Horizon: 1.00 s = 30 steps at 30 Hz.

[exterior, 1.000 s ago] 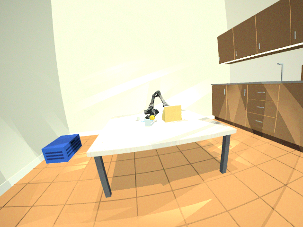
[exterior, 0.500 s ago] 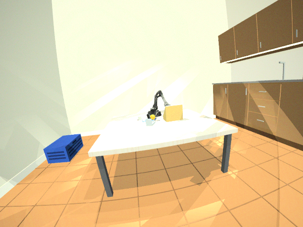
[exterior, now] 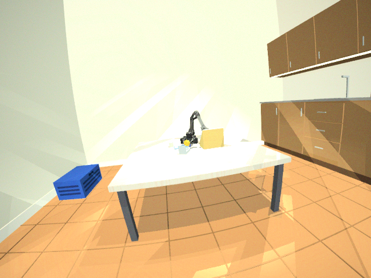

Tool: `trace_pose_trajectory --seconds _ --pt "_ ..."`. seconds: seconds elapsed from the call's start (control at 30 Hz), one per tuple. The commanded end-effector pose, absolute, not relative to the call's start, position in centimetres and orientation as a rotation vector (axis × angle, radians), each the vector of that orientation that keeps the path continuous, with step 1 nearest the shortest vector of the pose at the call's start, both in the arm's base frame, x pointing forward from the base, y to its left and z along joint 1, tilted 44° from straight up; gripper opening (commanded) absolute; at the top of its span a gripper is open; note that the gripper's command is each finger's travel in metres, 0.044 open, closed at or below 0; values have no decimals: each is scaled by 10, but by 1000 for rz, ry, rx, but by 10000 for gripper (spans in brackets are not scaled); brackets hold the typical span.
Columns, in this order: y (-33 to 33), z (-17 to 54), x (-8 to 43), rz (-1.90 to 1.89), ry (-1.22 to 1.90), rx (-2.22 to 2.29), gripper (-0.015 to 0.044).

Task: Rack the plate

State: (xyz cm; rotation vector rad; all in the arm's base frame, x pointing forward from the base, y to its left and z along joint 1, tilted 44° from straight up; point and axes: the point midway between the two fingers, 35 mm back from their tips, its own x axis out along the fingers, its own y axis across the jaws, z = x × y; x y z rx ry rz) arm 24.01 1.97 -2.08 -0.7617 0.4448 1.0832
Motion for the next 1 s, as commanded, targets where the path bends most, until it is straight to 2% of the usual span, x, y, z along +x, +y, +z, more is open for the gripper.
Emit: trace_pose_trajectory --seconds 0.0,0.97 --pt "22 -21 240 1086 436 -763 0" --pt "48 -46 258 1084 421 -779 0"
